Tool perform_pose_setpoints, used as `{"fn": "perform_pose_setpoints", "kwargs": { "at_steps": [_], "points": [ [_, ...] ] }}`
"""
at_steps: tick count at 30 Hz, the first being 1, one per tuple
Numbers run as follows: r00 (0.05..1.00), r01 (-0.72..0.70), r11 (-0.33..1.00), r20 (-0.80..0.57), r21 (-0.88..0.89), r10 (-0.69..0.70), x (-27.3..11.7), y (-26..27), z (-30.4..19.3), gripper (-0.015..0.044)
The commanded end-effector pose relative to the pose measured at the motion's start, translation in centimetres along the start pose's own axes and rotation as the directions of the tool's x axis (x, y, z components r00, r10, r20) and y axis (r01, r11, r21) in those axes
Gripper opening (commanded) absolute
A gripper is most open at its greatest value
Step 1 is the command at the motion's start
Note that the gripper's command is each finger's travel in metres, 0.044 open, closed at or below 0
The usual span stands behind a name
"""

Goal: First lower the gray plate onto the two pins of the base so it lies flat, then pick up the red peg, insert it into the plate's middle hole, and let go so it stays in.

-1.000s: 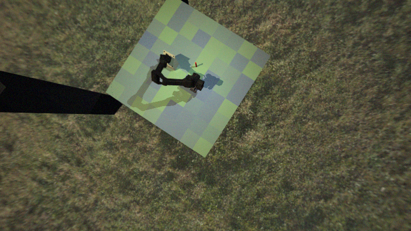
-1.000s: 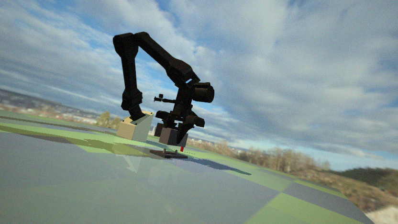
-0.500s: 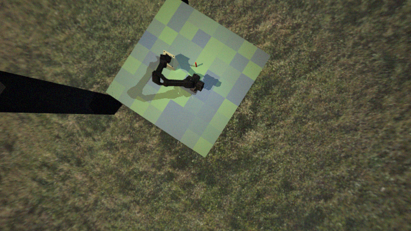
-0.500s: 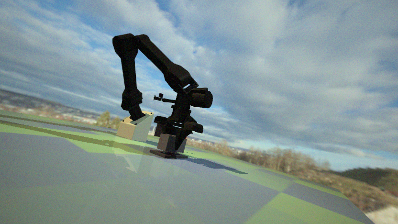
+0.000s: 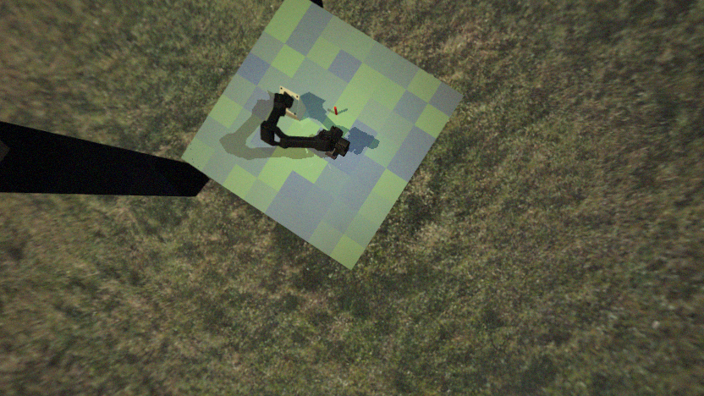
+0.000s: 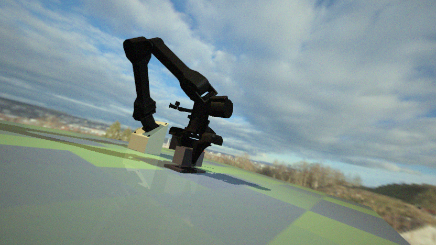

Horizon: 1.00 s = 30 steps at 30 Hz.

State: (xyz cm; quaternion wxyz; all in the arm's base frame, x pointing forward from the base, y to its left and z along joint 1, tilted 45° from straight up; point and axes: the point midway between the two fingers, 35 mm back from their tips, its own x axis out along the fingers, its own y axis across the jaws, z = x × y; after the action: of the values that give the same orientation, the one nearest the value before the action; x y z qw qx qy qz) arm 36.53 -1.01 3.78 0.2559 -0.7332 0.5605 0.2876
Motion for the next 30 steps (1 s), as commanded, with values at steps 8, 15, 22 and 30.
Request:
{"fn": "perform_pose_setpoints", "kwargs": {
  "at_steps": [8,15,22,30],
  "points": [
    [1.0,0.0,1.0,0.0,0.003,0.0,-0.1,0.0,0.0,0.044],
    [1.0,0.0,1.0,0.002,0.002,0.0,-1.1,-0.2,0.1,0.044],
    [1.0,-0.003,1.0,0.002,-0.007,0.003,-11.0,-0.2,0.2,0.044],
    [1.0,-0.003,1.0,0.001,-0.007,0.003,-11.7,-0.3,0.4,0.044]
  ]
}}
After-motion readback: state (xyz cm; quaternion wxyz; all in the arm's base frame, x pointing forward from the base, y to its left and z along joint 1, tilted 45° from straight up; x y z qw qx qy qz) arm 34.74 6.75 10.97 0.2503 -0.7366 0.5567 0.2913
